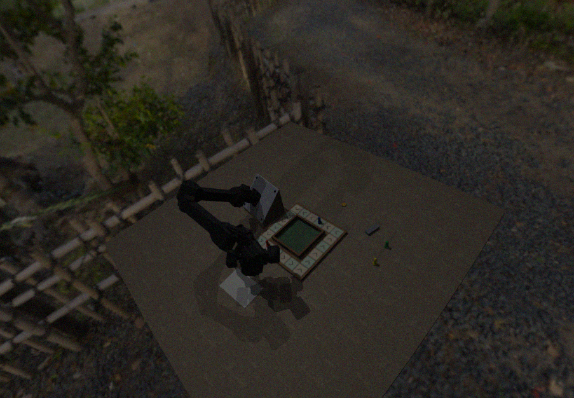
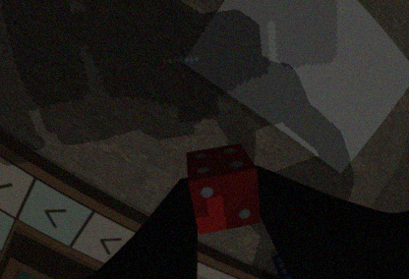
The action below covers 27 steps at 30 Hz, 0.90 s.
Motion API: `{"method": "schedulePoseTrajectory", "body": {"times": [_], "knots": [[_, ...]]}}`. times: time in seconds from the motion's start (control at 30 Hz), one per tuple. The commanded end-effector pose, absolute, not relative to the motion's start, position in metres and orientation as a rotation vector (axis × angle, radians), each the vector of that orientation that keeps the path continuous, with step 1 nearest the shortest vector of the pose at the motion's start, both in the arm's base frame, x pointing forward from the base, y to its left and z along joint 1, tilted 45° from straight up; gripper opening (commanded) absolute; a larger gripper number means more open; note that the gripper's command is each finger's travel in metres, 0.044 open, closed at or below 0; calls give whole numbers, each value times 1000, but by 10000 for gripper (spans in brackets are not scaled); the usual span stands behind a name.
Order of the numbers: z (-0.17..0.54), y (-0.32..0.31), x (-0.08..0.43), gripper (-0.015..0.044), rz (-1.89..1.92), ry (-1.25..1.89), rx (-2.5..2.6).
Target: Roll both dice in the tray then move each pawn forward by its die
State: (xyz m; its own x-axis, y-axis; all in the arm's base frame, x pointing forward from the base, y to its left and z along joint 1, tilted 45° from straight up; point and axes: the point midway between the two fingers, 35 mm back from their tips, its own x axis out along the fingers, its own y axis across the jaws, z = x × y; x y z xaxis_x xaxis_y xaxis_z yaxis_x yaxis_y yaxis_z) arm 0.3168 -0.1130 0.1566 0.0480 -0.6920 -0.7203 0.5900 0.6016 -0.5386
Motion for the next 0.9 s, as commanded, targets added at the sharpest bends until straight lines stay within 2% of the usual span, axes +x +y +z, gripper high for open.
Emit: {"method": "schedulePoseTrajectory", "body": {"times": [0.0,0.4,0.87], "knots": [[177,-95,316,0,-980,1161,-107],[210,-67,308,0,-982,1159,-114],[172,-38,315,0,-705,1360,-448]]}}
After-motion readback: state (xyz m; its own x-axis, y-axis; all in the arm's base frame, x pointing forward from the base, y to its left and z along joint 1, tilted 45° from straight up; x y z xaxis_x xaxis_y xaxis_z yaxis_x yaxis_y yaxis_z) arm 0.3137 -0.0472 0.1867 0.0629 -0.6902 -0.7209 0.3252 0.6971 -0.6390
